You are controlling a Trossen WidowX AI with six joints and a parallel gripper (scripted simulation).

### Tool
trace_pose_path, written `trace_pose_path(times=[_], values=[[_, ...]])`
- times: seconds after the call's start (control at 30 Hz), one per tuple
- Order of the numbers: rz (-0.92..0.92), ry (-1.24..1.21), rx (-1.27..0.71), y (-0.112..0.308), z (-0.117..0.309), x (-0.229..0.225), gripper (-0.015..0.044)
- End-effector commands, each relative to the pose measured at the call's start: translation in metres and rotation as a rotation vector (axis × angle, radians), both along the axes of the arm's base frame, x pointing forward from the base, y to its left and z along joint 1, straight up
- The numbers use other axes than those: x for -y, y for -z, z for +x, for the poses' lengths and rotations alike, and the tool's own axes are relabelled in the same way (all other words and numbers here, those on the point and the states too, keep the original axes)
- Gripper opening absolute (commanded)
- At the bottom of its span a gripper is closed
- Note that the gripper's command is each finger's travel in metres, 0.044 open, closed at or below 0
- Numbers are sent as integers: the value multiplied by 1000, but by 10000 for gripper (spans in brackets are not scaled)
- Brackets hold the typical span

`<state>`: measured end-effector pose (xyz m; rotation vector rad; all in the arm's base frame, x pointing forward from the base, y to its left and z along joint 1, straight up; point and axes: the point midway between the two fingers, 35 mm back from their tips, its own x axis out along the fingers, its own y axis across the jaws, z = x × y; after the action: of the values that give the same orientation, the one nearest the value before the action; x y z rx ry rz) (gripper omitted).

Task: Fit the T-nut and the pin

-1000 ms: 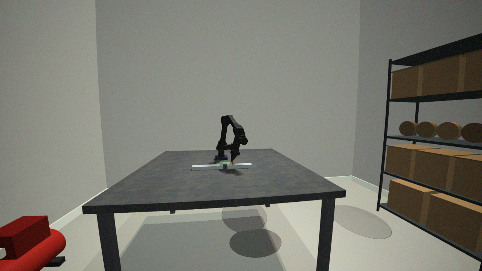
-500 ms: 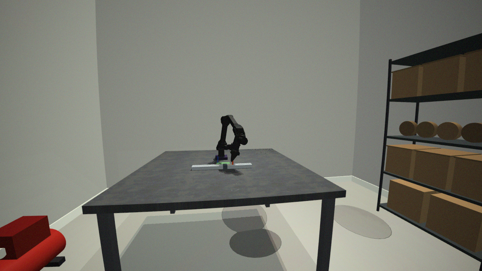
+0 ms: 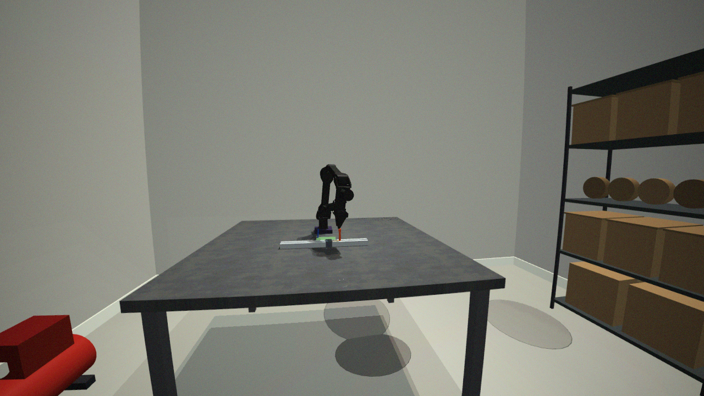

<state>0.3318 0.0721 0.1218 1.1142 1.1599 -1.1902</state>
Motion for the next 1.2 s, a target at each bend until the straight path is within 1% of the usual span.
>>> trace_pose_path(times=[0.0,0.07,0.23,0.3,0.53,0.73,0.87,1.17], values=[[96,-42,15,-34,-2,5,381],[96,-42,16,-34,0,7,434],[96,-42,16,-34,2,8,440],[94,-88,14,-35,-3,13,440],[72,-579,-10,-39,-54,65,440],[54,-1009,-33,-32,-105,96,440],[47,-1177,-42,-27,-126,105,440],[46,-1188,-43,-27,-126,106,440]])
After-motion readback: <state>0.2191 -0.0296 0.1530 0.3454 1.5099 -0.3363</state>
